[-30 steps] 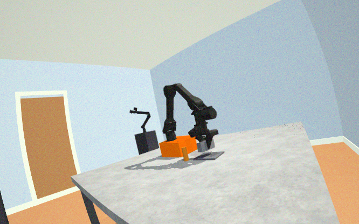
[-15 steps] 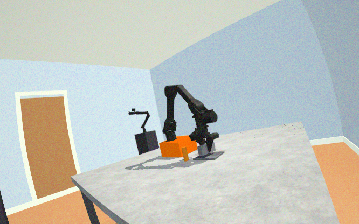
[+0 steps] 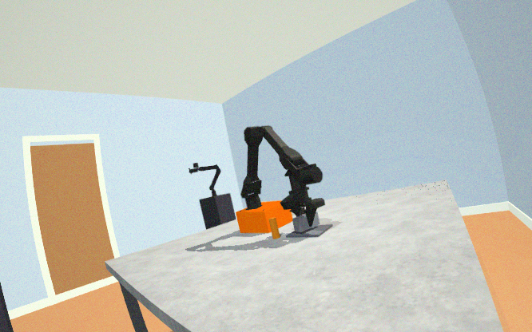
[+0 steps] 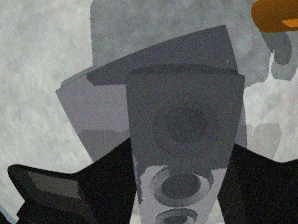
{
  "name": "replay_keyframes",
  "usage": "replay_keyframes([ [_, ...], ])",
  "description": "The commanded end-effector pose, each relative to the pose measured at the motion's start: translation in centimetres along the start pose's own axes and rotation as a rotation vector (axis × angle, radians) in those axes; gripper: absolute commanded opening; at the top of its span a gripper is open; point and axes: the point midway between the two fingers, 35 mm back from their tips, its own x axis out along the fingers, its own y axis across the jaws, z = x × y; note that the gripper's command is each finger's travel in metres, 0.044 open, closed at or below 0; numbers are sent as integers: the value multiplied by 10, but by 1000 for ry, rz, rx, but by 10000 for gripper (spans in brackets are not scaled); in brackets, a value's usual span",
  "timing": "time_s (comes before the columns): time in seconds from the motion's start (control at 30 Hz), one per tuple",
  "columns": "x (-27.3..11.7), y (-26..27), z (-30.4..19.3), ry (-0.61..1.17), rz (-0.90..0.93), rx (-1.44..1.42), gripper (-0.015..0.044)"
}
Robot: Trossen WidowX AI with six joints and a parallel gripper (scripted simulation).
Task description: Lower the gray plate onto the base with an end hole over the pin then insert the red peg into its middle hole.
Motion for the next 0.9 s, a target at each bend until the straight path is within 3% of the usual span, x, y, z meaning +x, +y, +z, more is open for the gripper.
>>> replay_keyframes([
  [0.0,-1,0,0,0,1,0,158],
  [0.37,-1,0,0,0,1,0,440],
  [0.53,-11,3,0,1,1,0,440],
  [0.73,-107,3,0,4,-4,1,440],
  [0.87,-118,2,1,4,-4,1,440],
])
